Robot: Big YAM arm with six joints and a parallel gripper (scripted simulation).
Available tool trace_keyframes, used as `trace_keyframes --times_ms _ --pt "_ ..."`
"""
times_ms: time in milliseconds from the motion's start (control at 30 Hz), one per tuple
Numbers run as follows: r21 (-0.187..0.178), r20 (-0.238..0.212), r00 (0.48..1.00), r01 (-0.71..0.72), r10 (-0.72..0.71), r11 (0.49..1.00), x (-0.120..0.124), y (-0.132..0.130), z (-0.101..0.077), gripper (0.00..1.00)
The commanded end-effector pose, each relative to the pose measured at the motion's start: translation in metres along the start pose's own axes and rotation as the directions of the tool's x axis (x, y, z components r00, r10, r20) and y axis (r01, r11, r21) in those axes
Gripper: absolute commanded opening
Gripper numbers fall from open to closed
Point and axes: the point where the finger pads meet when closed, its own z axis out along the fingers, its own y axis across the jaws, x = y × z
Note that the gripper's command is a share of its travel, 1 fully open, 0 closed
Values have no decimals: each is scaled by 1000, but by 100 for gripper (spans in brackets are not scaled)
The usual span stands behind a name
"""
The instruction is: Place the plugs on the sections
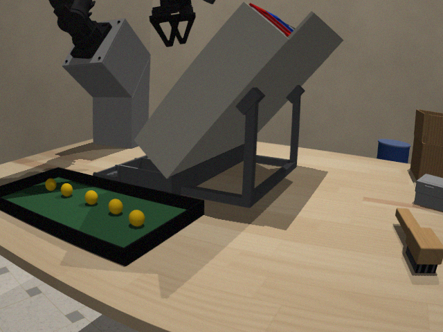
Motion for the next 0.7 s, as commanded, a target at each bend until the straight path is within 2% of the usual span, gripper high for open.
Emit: trace_keyframes --times_ms 0,500,567,600,667 --pt "26 -14 989 -149 149 989 -18 0 -11 100" --pt "140 -59 970 -224 234 964 -4 -1 -2 100" --pt "140 -59 970 -224 234 964 -4 -1 -2 100" --pt "123 -77 981 -165 176 979 8 -2 4 80" --pt "123 -77 981 -165 176 979 8 -2 4 80"
